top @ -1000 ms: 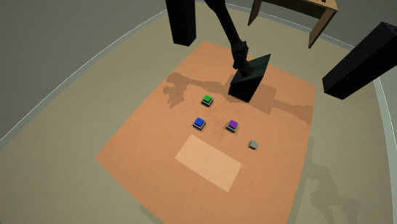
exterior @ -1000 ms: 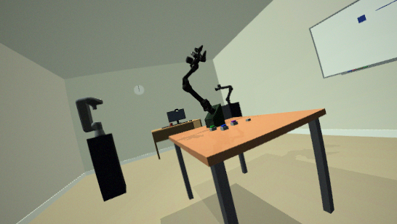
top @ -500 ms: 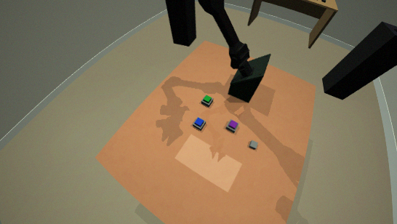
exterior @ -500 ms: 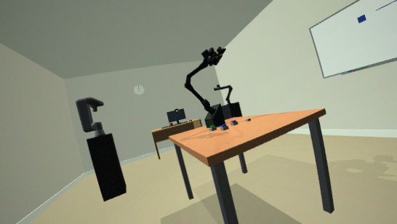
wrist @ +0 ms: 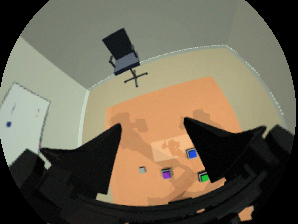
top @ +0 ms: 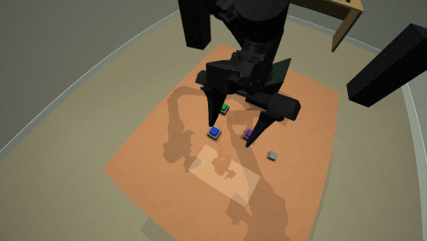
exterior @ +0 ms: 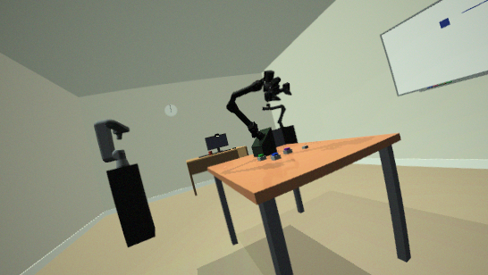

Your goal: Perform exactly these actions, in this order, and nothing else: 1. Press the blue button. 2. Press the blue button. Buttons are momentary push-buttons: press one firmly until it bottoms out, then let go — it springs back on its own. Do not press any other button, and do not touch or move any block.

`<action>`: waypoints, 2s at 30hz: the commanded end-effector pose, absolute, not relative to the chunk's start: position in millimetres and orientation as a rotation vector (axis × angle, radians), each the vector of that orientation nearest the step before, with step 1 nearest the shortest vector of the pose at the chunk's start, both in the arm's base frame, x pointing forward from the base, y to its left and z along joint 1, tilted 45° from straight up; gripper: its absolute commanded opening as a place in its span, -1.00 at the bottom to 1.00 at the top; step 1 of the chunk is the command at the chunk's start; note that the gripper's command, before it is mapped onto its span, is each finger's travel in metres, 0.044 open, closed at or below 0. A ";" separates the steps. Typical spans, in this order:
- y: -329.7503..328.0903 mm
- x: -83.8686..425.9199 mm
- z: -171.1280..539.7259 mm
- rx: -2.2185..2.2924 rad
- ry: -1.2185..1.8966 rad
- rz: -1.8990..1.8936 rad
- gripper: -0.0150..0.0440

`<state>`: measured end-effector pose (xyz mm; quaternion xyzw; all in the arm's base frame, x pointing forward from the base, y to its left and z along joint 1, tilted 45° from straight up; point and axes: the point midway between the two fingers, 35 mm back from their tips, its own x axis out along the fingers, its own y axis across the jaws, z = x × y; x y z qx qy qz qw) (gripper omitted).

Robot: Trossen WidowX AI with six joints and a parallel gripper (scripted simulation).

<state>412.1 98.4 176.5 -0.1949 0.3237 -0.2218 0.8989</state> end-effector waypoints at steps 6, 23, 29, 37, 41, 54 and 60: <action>-45.1 356.8 112.5 -0.500 1.158 -0.665 0.86; -128.1 289.9 71.8 -0.461 1.499 -0.757 0.60; -155.5 284.6 45.0 -0.464 1.498 -0.760 0.06; -155.5 284.6 45.0 -0.464 1.498 -0.760 -0.42; -155.5 284.6 45.0 -0.464 1.498 -0.760 -0.42; -165.1 283.9 35.1 -0.463 1.498 -0.760 -0.42; -171.9 282.9 28.3 -0.464 1.498 -0.760 -0.42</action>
